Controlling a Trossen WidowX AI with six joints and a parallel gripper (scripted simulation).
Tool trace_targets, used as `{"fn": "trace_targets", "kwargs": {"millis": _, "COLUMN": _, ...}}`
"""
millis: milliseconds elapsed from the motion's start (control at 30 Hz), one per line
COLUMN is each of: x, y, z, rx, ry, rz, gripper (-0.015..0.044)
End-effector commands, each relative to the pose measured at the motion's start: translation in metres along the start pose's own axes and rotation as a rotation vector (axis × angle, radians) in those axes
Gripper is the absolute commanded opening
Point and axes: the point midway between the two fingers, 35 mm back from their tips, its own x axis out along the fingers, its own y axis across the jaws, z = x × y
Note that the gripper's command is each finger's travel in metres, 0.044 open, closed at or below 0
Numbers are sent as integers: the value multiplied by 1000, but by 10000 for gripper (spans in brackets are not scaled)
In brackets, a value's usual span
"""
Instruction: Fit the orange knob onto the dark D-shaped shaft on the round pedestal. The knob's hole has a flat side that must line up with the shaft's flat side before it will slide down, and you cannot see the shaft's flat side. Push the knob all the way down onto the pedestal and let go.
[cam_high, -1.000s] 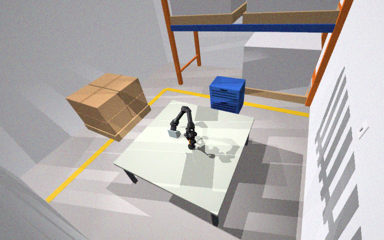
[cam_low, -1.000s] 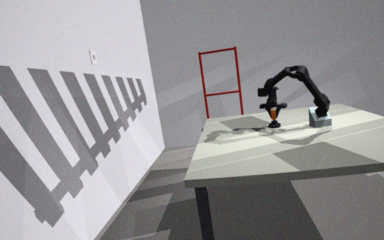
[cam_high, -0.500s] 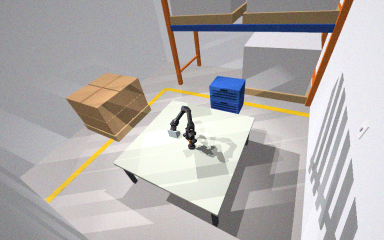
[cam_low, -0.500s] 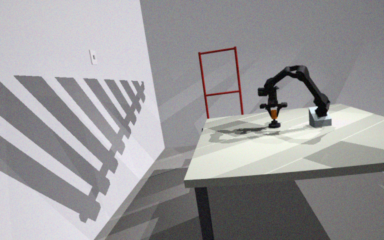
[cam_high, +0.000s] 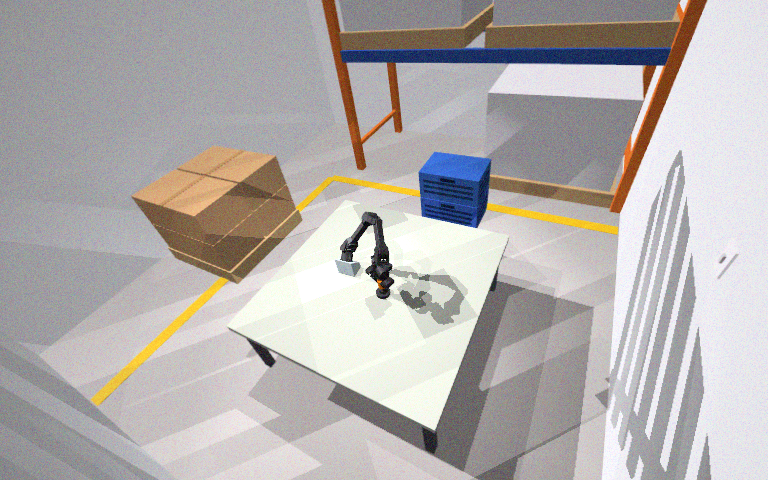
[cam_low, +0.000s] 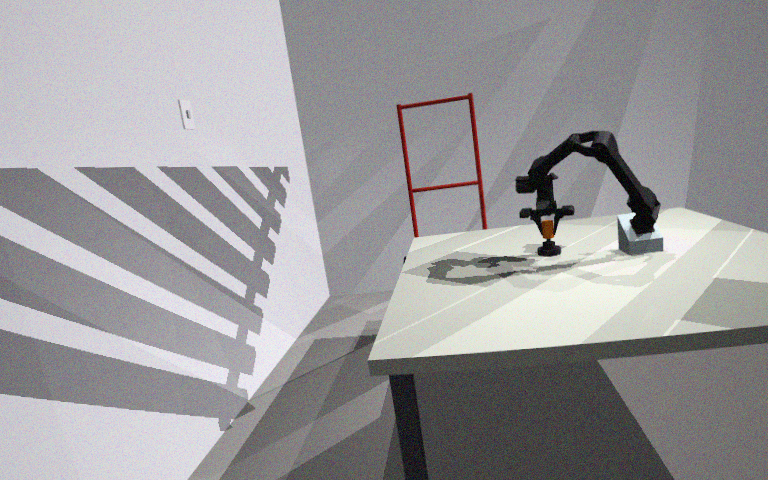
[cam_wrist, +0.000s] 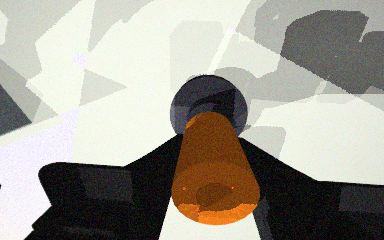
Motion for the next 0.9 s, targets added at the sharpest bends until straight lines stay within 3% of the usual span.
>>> {"fn": "trace_targets", "kwargs": {"millis": 0, "x": -1, "y": 0, "z": 0, "rx": -5, "ry": -1, "rz": -2, "gripper": 0}}
{"fn": "trace_targets", "kwargs": {"millis": 200, "x": -5, "y": -1, "z": 1, "rx": -14, "ry": -1, "rz": -2, "gripper": 0}}
{"fn": "trace_targets", "kwargs": {"millis": 433, "x": -4, "y": -3, "z": 0, "rx": -215, "ry": 0, "rz": -2, "gripper": 0}}
{"fn": "trace_targets", "kwargs": {"millis": 867, "x": 0, "y": 0, "z": 0, "rx": -214, "ry": -1, "rz": -2, "gripper": 0}}
